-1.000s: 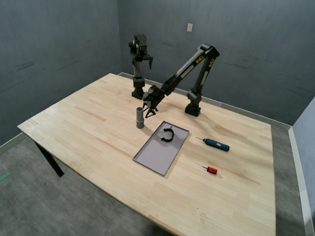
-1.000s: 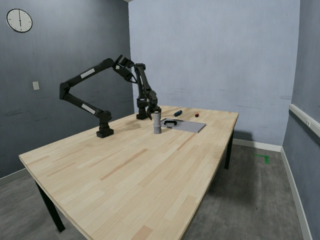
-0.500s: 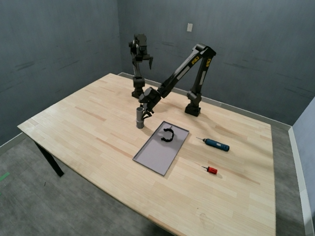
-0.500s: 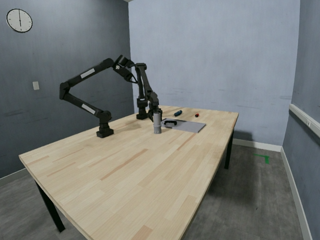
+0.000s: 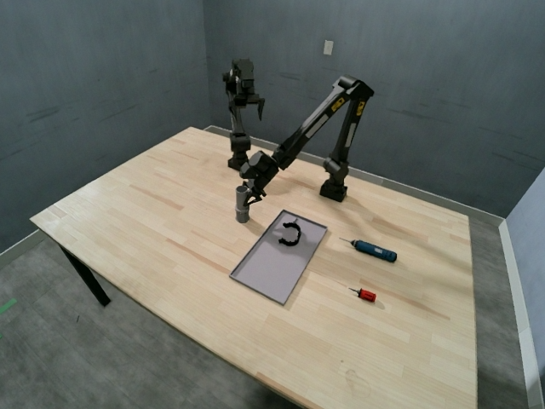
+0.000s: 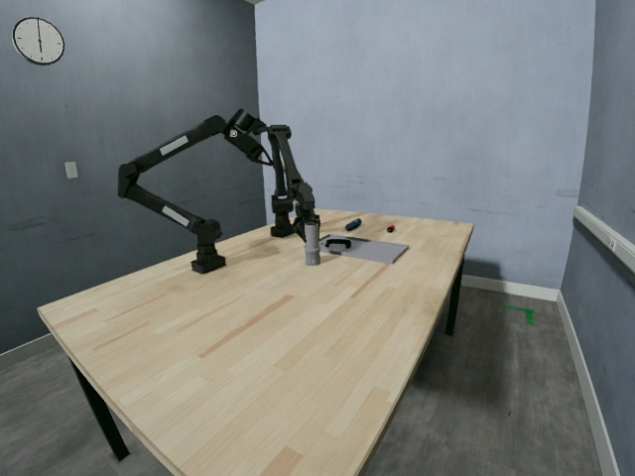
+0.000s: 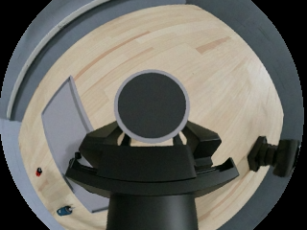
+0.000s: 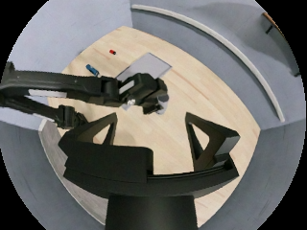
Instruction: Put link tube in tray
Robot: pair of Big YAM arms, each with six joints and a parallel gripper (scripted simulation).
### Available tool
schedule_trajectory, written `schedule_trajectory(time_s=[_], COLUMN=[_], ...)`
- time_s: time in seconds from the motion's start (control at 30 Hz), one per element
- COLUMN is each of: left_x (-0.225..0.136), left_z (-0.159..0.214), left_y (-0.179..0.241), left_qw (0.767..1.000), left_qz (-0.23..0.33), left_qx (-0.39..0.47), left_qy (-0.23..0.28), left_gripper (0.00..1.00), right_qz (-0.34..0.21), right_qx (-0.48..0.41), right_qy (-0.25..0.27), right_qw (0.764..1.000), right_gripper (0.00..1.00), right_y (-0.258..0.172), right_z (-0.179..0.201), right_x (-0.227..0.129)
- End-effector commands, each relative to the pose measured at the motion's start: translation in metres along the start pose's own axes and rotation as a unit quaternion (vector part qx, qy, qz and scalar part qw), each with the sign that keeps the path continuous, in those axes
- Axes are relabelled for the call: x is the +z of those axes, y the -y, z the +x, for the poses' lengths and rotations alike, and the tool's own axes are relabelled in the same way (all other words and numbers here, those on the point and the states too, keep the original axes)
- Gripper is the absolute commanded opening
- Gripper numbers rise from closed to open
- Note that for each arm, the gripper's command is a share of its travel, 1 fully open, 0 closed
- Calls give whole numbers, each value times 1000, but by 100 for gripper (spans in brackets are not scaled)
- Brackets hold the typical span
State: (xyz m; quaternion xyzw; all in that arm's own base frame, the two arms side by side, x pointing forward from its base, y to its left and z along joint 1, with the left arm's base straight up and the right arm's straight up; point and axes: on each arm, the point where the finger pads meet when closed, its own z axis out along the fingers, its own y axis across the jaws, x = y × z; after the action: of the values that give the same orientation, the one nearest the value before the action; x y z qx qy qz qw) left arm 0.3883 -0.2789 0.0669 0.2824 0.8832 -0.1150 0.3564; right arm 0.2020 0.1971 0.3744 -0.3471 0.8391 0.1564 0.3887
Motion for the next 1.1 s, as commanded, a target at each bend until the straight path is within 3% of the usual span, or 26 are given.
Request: schedule_trajectory(time_s=[0.0, 0.4, 1.07], left_x=[-3, -15, -32], left_z=[-32, -55, -67], left_y=[-2, -2, -2], left_qw=[1000, 998, 999], left_qz=[-1, -1, -1], left_qx=[6, 6, 6], left_qy=[31, 61, 54], left_gripper=[47, 47, 47], right_qz=[2, 2, 2], right_qx=[6, 6, 6], right_qy=[22, 22, 22], right_qw=[1000, 1000, 1000], right_gripper=[100, 100, 100], right_y=[1, 1, 1], right_z=[-18, -18, -18], right_x=[-7, -7, -7])
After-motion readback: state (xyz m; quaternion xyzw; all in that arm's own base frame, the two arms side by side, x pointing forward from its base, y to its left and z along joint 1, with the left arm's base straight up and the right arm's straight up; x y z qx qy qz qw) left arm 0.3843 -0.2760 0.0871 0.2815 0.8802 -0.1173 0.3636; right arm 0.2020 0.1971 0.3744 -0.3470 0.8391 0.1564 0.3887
